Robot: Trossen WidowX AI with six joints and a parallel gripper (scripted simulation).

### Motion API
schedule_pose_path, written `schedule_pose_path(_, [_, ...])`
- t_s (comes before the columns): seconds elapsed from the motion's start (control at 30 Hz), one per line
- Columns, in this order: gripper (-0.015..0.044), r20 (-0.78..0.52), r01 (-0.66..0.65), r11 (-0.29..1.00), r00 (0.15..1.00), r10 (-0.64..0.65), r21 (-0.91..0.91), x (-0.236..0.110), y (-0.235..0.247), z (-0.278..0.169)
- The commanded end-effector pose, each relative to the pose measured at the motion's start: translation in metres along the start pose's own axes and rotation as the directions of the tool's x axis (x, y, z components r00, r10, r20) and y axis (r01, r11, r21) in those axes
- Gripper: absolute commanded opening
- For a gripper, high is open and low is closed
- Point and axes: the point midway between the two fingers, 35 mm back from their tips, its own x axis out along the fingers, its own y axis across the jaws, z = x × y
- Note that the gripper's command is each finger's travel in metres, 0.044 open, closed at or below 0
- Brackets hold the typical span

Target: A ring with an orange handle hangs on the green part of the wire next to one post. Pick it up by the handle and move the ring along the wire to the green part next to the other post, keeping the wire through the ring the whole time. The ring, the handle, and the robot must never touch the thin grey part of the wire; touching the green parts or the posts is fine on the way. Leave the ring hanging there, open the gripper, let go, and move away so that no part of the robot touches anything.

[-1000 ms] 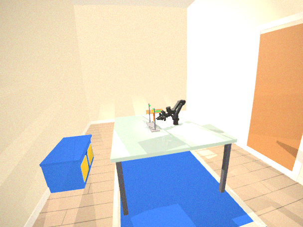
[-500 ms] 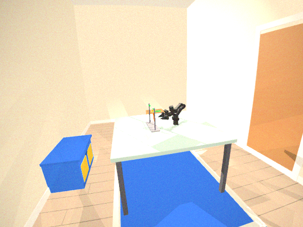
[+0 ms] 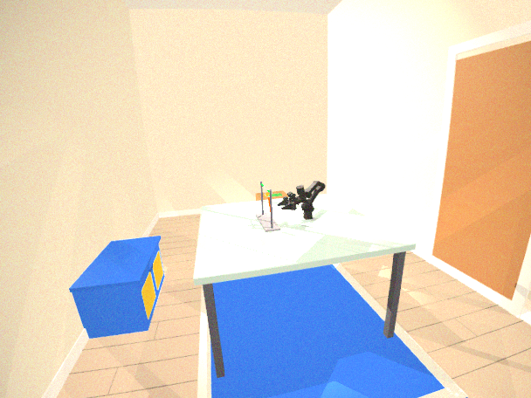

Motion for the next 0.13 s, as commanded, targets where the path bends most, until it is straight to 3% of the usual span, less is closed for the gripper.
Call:
schedule_pose_path(0.0, [0.0440,-0.001,0.007,1.000,1.000,-0.007,0.004,0.0000,-0.0011,-0.0007])
schedule_pose_path(0.1, [0.0440,-0.001,0.007,1.000,1.000,-0.007,0.004,0.0000,-0.0011,-0.0007])
